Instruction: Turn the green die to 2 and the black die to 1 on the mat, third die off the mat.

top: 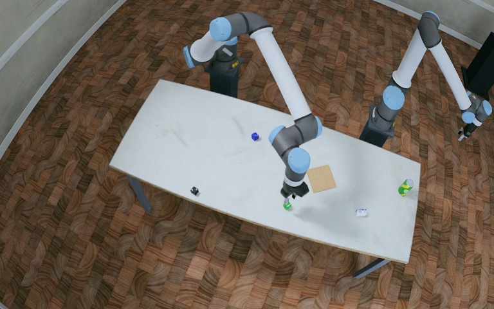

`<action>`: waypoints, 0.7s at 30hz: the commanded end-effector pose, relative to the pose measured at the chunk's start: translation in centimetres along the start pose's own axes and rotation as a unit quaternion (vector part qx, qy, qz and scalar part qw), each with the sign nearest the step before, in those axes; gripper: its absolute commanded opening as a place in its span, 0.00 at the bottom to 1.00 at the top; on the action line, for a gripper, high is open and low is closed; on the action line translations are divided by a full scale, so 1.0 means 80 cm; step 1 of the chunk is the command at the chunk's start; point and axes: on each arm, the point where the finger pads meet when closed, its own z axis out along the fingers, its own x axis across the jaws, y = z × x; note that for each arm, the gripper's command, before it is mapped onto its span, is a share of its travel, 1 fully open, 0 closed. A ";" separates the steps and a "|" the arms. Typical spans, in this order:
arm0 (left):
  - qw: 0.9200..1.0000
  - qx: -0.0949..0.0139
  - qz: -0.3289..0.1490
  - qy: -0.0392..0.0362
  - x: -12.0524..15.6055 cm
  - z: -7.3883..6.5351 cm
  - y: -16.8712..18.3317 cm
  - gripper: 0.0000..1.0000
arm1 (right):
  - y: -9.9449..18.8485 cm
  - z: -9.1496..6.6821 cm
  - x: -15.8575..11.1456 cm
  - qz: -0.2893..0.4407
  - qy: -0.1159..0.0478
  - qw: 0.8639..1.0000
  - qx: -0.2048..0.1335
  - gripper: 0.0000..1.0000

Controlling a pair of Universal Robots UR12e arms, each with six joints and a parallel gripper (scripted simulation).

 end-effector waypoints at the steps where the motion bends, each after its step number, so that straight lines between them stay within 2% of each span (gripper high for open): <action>1: 1.000 0.001 -0.001 0.001 0.003 0.002 -0.001 1.00 | 0.002 0.009 0.001 0.000 -0.001 1.000 0.000 0.87; 13: 1.000 0.001 -0.001 0.001 0.003 0.002 -0.001 1.00 | 0.001 0.032 0.002 0.000 -0.001 1.000 0.000 0.87; 21: 1.000 0.001 -0.001 0.001 0.003 0.002 -0.001 1.00 | 0.001 0.041 0.002 0.000 -0.001 1.000 0.000 0.87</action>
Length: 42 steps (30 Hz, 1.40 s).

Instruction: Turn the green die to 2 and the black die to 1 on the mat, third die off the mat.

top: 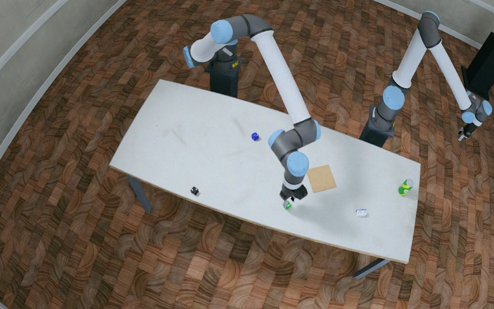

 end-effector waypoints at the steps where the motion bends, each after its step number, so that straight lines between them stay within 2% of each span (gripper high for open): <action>1: 1.000 0.001 -0.001 0.001 0.003 0.002 -0.001 1.00 | 0.001 0.007 0.001 0.000 0.000 1.000 0.000 0.87; 9: 1.000 0.001 -0.001 0.001 0.003 0.002 -0.001 1.00 | 0.001 0.012 0.002 0.000 0.000 1.000 0.000 0.87; 42: 1.000 0.001 -0.001 0.001 0.003 0.002 -0.001 1.00 | 0.001 0.012 0.002 0.000 0.000 1.000 0.000 0.87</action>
